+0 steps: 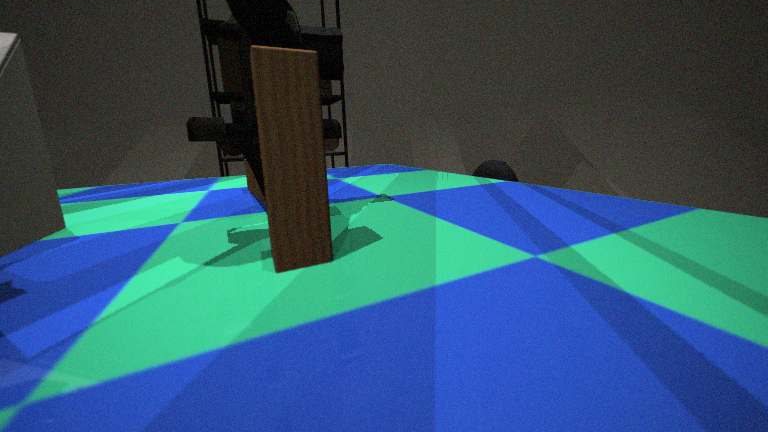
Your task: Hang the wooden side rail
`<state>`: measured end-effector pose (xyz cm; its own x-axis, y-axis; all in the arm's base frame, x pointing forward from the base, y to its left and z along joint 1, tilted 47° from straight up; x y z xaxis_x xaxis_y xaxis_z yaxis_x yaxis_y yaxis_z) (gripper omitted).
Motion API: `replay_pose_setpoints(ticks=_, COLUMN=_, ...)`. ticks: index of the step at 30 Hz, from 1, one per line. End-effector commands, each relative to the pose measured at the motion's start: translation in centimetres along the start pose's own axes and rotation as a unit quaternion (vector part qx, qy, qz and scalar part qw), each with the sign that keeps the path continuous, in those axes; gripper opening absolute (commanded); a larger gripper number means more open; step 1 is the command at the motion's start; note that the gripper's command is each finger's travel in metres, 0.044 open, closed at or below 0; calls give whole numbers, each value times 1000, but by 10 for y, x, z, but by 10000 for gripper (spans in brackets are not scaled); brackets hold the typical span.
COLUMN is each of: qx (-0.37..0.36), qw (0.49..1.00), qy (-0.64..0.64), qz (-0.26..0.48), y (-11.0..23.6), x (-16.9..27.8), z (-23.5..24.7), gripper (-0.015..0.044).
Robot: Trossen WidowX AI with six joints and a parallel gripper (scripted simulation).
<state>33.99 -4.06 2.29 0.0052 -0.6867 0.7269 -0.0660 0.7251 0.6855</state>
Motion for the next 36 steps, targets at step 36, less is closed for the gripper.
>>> replay_pose_setpoints(ticks=36, qx=5, qw=1000, qy=0, qz=0, y=4, x=6, z=-2, gripper=0)
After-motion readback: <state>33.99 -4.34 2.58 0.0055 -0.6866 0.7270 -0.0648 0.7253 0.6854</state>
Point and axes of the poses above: the point midway between the two fingers, 35 mm back from their tips, its own y axis back along the fingers, its own z axis across the jaws, x = y × z, the point moved 8 cm from there along y, back along the fingers, and after that the axes turned 7 degrees about -y, right-handed, at the moved point
